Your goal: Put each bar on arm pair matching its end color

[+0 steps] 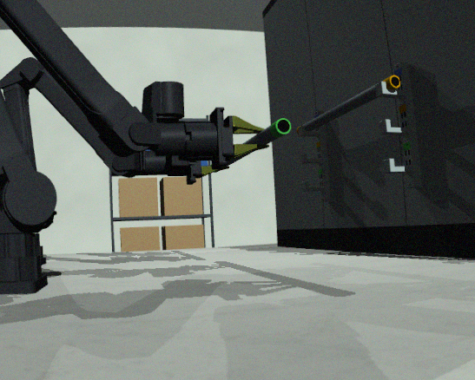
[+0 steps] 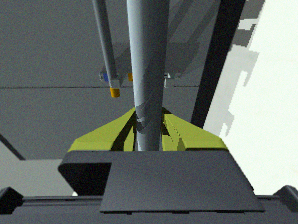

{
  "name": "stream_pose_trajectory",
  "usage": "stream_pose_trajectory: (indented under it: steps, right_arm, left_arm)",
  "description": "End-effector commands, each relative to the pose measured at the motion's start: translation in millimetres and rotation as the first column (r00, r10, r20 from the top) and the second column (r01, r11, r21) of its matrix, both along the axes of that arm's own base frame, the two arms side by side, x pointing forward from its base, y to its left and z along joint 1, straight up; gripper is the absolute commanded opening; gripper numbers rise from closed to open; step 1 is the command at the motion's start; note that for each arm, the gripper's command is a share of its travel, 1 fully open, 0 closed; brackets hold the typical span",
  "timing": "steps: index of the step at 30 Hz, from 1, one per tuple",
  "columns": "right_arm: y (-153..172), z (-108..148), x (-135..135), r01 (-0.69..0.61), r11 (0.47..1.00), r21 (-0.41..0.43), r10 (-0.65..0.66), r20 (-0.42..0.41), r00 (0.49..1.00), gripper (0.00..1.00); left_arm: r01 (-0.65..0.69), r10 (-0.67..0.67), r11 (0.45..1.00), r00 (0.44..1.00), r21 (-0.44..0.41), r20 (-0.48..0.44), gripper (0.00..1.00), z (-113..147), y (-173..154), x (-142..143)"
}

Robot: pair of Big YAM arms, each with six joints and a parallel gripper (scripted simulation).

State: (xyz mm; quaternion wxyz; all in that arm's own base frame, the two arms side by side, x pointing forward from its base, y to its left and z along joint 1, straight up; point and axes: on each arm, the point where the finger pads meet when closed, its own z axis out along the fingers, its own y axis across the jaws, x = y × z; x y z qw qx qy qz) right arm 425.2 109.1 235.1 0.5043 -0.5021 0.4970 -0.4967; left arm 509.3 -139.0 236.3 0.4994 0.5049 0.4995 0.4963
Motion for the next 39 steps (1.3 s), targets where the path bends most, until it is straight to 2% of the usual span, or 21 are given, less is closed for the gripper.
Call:
stream_pose_trajectory:
  steps: [1,22,39]
  right_arm:
    - [-2.4,12.5,4.6,0.009,1.0,0.022,-0.01,0.051,0.999,0.0]
    - [-1.9,-10.3,5.9,0.009,1.0,0.022,-0.01,0.051,0.999,0.0]
    - [-1.4,-11.1,31.0,0.009,1.0,0.022,-0.01,0.051,0.999,0.0]
  left_arm:
    - [-0.015,0.016,1.0,0.999,-0.025,0.044,0.0,8.8,4.7,6.6]
    - [-0.015,0.016,1.0,0.999,-0.025,0.044,0.0,-14.6,5.2,7.9]
    - [-0.015,0.016,1.0,0.999,-0.025,0.044,0.0,-15.8,5.4,33.0]
